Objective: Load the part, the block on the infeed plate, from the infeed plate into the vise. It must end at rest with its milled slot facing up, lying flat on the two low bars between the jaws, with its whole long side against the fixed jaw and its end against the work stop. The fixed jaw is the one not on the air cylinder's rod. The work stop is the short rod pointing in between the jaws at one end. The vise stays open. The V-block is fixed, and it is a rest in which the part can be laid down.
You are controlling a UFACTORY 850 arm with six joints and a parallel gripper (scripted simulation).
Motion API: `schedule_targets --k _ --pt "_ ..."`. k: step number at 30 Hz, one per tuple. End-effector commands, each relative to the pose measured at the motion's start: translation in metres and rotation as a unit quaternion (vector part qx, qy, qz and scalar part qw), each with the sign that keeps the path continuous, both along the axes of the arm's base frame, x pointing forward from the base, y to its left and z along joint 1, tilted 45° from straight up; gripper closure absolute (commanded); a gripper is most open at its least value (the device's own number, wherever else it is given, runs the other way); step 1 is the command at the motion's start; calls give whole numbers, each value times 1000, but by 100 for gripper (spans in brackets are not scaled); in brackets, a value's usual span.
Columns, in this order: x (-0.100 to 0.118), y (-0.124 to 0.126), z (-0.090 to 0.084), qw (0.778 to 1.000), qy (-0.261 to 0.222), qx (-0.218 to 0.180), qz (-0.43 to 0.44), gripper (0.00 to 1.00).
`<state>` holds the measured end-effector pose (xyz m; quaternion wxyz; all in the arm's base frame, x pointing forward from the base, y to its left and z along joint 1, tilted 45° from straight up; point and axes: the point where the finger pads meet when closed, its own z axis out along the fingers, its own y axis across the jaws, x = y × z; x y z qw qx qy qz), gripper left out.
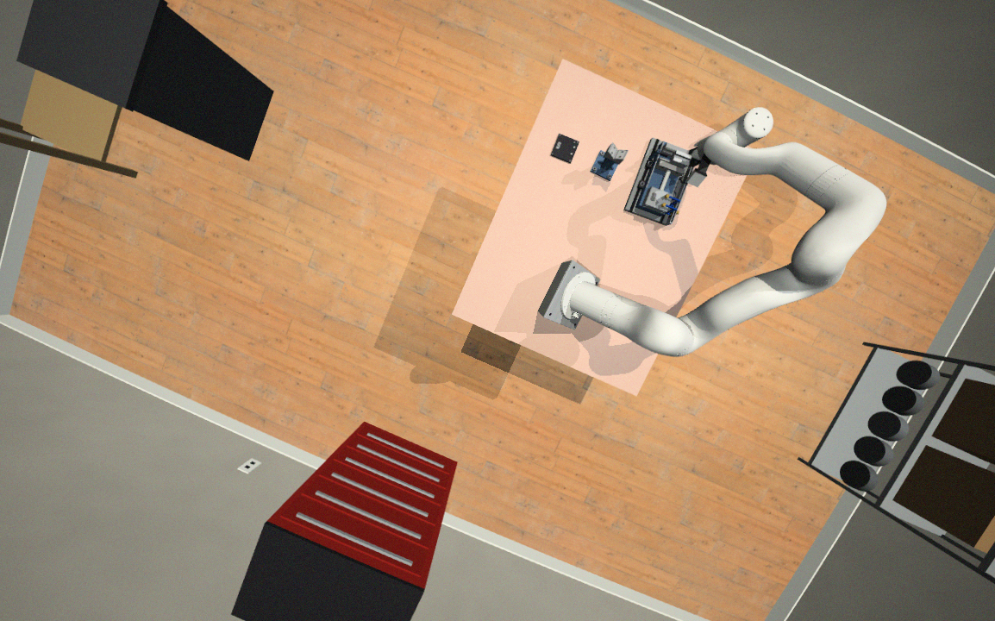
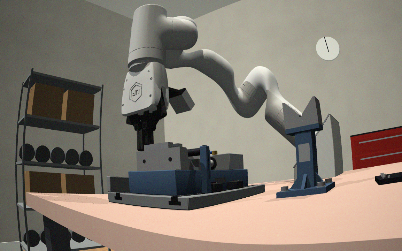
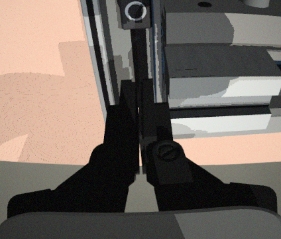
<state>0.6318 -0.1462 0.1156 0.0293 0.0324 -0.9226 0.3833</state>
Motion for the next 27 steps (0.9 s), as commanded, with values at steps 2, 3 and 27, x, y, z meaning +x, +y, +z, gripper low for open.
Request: schedule_targets --k 2,3,27 --pt "1 1 1 1000 -1 0 0 100" --pt "1 1 1 1000 -1 0 0 100" --pt "0 3 -1 1000 -1 0 0 100"
